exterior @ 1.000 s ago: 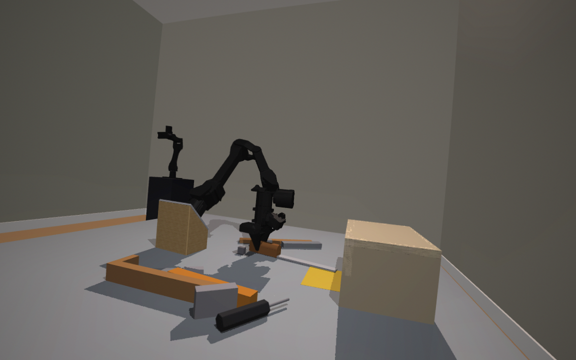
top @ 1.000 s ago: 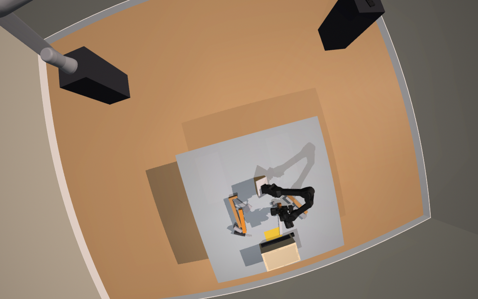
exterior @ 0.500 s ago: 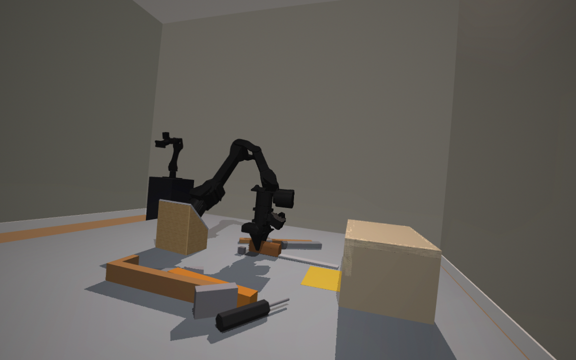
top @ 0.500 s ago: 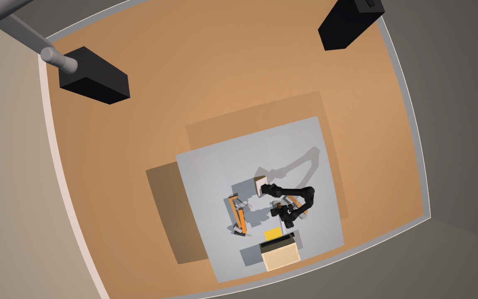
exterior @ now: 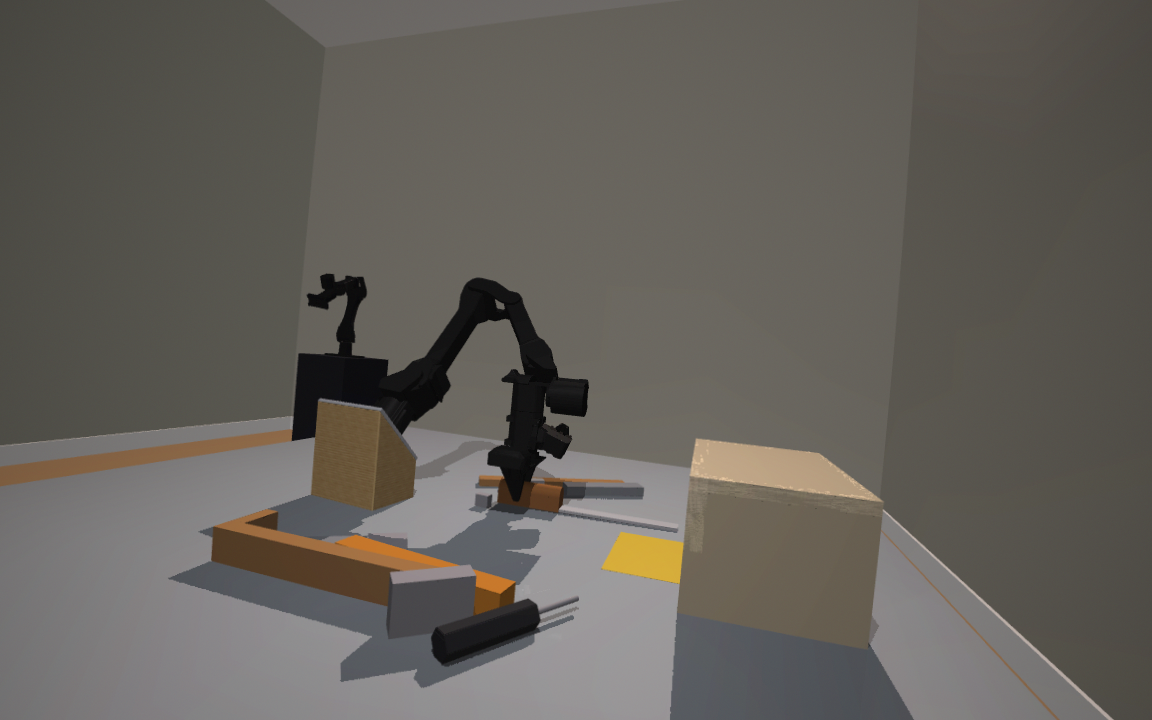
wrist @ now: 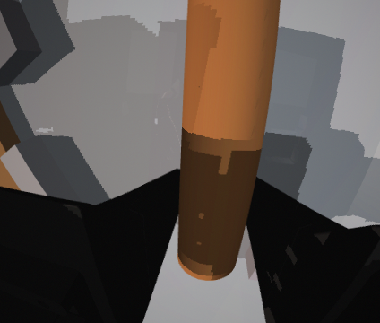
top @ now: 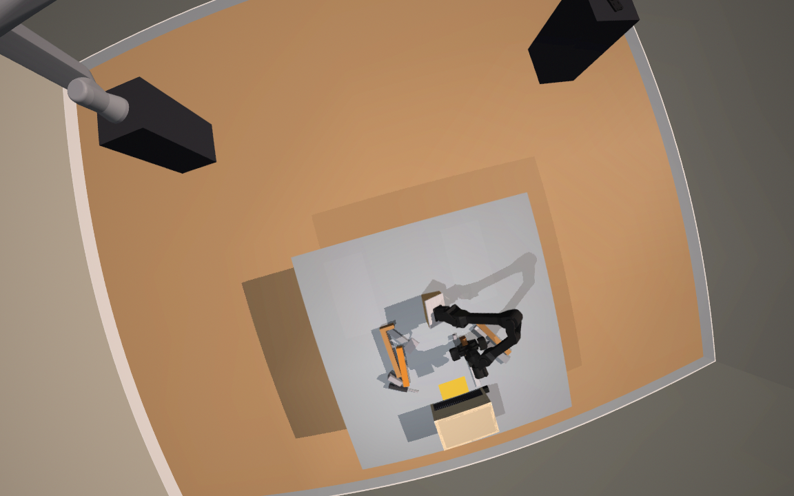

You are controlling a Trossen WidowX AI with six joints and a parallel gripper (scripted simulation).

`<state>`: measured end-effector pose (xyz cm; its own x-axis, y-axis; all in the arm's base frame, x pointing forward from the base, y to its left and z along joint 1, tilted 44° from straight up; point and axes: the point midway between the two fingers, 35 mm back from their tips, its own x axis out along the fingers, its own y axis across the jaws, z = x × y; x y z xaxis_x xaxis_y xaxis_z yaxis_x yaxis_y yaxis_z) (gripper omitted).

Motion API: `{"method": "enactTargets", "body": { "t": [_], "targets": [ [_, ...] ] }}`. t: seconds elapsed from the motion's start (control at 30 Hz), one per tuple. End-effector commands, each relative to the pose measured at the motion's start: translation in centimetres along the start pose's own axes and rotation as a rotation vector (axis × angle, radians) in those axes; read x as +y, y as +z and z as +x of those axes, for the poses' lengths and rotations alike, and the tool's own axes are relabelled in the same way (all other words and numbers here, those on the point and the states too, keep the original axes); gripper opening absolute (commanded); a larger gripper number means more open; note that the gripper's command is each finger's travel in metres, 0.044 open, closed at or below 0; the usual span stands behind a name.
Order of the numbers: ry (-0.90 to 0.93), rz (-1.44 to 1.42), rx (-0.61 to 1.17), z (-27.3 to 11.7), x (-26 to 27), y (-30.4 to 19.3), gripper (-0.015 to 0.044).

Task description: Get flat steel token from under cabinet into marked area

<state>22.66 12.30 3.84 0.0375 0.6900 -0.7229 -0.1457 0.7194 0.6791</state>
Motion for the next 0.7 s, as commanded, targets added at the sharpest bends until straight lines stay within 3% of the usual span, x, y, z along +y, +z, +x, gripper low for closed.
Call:
{"method": "enactTargets", "body": {
  "t": [0.0, 0.67],
  "targets": [
    [0.001, -0.039, -0.002, -0.03, 0.02, 0.03, 0.0],
    [0.001, -0.2, -0.002, -0.04, 0.07, 0.0, 0.0]
  ]
}}
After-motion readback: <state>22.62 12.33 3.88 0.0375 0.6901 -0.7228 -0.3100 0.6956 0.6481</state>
